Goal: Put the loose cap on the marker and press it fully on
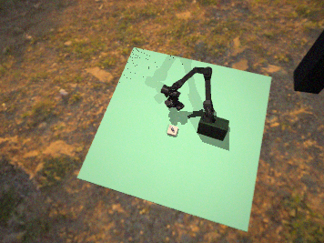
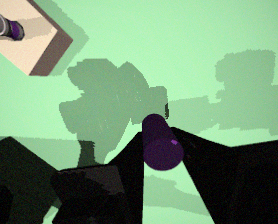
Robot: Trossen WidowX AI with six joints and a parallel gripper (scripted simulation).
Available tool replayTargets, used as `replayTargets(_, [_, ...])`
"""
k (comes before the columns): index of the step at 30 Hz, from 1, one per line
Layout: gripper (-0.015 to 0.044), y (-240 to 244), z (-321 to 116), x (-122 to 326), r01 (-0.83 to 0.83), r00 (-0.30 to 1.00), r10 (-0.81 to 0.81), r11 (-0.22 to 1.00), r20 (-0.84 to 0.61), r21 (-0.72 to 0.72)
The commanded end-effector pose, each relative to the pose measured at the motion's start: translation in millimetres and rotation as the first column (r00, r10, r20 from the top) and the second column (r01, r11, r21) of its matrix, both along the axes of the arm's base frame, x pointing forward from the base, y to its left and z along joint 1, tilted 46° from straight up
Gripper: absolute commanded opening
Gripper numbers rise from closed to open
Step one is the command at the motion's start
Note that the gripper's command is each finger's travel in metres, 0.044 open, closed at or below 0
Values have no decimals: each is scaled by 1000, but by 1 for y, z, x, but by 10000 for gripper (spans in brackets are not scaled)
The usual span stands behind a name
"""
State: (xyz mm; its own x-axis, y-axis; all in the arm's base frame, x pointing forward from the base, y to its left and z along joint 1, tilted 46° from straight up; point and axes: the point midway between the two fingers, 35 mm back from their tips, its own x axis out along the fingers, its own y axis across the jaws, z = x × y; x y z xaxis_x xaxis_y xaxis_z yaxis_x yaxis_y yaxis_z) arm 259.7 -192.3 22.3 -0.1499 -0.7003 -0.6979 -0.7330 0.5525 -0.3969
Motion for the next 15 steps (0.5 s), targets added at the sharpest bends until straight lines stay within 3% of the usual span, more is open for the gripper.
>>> replayTargets(1, [0, 10, -6, 4, -6, 1000, 6, 1000, 1, 10])
replayTargets(15, [0, 58, -35, 16, -25, 1000, 24, 998, 10, 50])
